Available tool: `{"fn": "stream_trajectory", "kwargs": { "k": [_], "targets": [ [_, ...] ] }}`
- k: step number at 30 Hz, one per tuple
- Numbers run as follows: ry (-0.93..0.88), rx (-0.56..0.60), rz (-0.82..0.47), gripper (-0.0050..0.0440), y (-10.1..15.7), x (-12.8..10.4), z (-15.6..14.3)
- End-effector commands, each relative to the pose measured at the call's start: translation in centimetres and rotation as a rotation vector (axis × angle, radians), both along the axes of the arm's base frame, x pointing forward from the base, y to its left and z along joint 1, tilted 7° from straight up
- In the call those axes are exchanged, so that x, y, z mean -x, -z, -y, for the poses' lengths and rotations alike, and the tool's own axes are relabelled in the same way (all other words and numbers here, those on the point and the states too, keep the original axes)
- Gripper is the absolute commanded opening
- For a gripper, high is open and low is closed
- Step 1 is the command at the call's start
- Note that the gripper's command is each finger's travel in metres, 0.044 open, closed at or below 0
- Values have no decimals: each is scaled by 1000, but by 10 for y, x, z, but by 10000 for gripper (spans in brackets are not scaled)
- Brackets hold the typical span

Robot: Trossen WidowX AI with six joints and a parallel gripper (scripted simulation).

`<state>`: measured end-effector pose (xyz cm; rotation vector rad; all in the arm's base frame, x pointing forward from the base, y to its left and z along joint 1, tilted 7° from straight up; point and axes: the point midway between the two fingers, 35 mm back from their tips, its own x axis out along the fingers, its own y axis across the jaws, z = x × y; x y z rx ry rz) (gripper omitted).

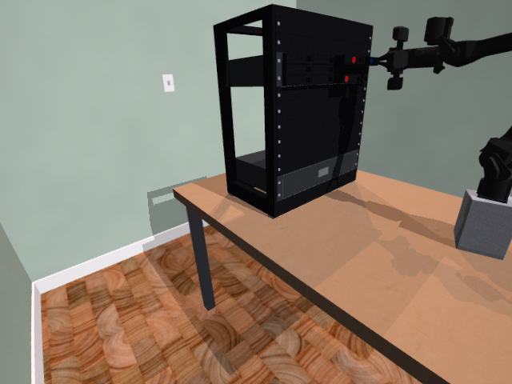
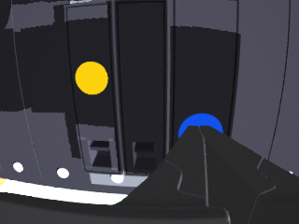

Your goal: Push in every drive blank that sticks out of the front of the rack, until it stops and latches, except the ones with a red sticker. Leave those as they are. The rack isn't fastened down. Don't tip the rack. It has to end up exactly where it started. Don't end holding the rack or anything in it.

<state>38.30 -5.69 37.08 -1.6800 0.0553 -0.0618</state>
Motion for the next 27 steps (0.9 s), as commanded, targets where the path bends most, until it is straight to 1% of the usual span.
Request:
{"fn": "stream_trajectory", "kwargs": {
  "k": [1, 22, 27],
  "targets": [
    [2, 4, 28, 0, -13, 2, 0],
    [2, 4, 28, 0, -13, 2, 0],
    [2, 4, 28, 0, -13, -4, 0]
  ]
}}
